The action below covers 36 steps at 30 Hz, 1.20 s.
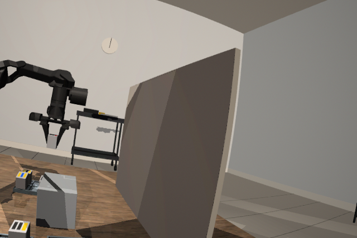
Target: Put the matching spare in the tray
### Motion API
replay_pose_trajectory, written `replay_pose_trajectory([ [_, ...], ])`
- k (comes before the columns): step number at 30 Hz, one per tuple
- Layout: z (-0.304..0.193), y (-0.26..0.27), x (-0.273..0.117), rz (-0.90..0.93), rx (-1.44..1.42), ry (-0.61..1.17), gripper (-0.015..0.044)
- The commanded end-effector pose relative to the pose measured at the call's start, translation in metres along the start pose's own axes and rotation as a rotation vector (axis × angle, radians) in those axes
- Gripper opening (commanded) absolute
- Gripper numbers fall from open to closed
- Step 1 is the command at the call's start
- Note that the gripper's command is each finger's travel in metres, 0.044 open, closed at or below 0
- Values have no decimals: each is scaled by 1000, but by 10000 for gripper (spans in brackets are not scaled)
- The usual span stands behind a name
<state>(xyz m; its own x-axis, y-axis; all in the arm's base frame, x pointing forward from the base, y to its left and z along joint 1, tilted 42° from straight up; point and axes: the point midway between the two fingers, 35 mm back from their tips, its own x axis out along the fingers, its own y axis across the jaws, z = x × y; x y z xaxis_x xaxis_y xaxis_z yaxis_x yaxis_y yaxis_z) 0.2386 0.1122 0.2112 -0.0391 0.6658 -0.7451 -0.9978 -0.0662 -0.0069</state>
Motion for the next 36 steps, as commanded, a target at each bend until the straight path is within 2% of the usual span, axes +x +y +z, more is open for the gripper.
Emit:
replay_pose_trajectory([
  [1, -15, -17, -2, -15, -2, 4, 0],
  [17, -94, -76, -17, -50, 107, 31, 0],
  [36, -203, -111, -23, -33, 80, 55, 0],
])
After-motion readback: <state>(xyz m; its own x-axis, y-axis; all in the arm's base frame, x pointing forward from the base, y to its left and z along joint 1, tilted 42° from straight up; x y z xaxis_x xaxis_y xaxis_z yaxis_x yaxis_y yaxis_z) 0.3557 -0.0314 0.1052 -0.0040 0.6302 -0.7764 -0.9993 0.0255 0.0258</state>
